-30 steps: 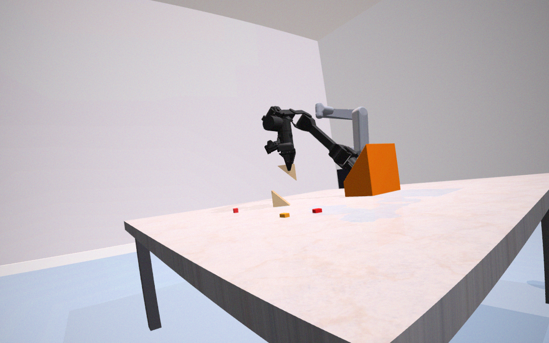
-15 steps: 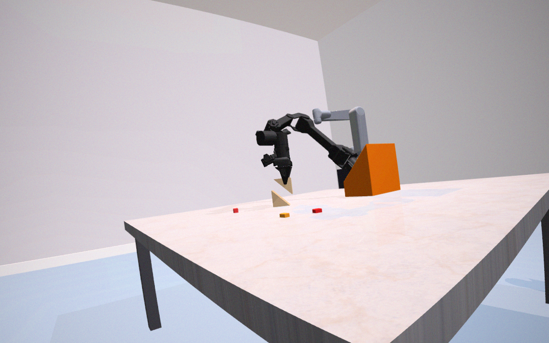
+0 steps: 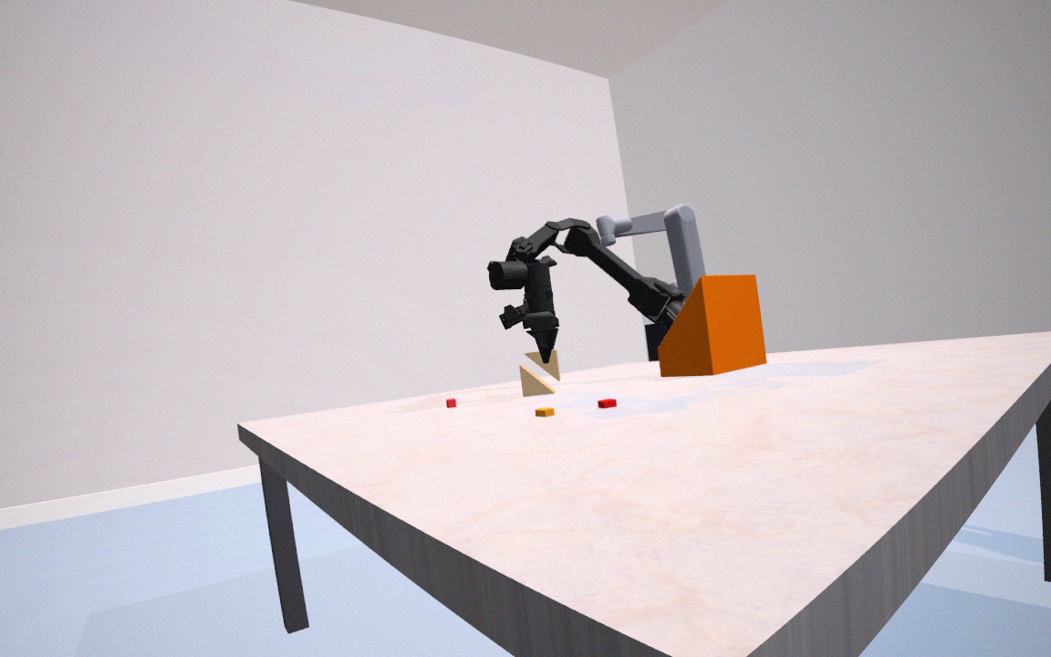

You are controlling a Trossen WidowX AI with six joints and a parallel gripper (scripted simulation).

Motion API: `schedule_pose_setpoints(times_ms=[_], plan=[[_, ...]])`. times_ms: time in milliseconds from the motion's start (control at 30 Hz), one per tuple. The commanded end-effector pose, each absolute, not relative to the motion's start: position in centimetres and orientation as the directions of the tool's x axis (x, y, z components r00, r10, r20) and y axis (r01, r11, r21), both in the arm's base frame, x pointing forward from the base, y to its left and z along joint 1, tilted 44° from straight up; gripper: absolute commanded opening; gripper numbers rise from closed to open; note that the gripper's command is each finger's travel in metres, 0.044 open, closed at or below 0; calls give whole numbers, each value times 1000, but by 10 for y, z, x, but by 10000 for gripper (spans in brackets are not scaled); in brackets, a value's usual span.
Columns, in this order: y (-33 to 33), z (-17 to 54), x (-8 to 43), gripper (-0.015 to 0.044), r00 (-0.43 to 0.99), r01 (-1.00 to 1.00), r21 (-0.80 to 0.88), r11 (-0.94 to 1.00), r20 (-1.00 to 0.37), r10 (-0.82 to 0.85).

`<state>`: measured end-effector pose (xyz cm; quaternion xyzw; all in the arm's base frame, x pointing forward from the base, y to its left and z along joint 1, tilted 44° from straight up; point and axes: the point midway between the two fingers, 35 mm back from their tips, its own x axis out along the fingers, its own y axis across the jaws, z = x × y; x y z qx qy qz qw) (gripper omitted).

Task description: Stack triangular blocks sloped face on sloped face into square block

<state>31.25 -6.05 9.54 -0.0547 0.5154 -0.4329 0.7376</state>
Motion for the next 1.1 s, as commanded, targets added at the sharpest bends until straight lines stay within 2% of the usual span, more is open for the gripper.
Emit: schedule_pose_setpoints(times_ms=[0,1067], plan=[[-61,95,313,0,96,581,-529,619,-710,-697],[-76,86,321,0,97,583,-529,617,-708,-699]])
